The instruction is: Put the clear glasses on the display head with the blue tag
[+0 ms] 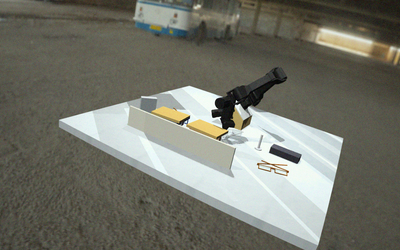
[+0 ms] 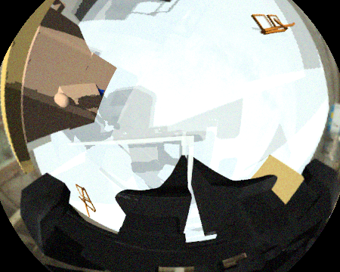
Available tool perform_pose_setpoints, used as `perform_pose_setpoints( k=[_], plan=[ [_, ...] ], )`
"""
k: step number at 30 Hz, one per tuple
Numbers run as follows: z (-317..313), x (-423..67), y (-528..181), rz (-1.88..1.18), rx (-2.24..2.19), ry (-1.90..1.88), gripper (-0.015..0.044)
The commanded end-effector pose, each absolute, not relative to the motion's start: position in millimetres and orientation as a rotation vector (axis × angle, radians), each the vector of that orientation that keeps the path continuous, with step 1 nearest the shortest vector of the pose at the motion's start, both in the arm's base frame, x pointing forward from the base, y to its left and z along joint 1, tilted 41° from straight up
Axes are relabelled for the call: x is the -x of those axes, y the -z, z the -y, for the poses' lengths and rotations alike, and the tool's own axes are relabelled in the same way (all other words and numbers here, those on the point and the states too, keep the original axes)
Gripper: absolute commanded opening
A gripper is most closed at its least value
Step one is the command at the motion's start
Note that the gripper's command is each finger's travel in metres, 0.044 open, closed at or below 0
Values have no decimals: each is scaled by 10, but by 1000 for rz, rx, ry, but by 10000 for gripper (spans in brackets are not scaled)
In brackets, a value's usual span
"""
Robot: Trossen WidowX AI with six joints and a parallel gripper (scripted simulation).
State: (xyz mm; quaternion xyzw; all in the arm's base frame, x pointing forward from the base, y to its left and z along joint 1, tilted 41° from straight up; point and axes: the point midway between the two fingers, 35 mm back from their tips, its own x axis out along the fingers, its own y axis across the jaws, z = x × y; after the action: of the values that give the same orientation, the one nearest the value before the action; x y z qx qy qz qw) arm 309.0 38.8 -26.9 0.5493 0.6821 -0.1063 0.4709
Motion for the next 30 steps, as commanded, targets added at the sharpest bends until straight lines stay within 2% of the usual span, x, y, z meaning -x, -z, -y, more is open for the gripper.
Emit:
perform_pose_setpoints(
  k=[1, 15, 30],
  plan=[
    [-249, -3132, 121, -1653, -1338, 254, 0],
    [240, -3080, -412, -1655, -1344, 253, 0],
    [-387, -3026, -944, -1652, -1339, 262, 0]
  ],
)
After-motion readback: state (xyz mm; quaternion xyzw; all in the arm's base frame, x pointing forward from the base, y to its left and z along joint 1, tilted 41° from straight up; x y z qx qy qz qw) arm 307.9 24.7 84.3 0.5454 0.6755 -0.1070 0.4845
